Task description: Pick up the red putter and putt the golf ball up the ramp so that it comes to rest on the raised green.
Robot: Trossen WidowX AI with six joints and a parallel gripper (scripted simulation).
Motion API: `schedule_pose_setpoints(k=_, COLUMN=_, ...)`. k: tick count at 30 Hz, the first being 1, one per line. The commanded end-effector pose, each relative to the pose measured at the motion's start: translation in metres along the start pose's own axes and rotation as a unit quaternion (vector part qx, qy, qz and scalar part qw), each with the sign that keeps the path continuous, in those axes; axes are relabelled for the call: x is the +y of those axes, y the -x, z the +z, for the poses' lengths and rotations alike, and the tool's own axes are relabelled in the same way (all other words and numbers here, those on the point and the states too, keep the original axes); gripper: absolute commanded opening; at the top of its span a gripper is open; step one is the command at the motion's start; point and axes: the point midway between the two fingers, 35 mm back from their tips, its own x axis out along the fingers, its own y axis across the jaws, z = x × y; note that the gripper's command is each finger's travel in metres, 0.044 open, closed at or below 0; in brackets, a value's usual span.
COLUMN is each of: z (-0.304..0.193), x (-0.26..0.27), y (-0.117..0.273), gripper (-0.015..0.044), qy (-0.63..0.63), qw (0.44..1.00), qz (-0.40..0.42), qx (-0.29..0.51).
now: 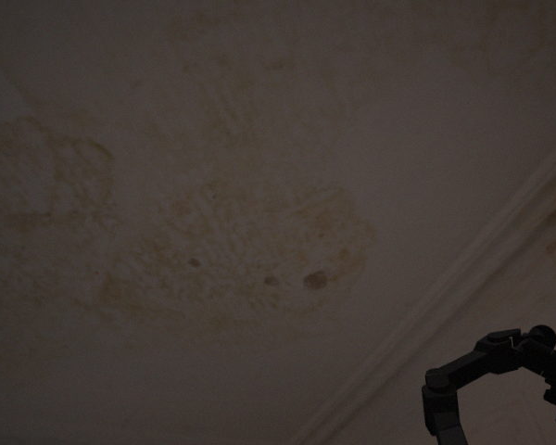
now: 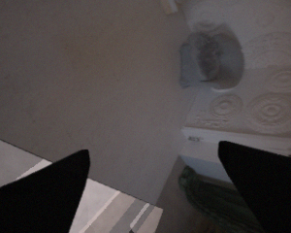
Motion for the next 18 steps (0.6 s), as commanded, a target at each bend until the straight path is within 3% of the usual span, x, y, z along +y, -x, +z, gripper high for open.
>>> schedule_pose_setpoints(k=1, z=-0.003, x=-0.002, y=0.000, gripper=0.0426, qy=-0.003, qw=1.000, qz=-0.001, qx=0.002)
schedule_pose_setpoints(k=18, z=-0.246, x=-0.092, y=0.027, gripper=0.0440, qy=-0.231, qw=0.958, qz=-0.086, qx=0.148)
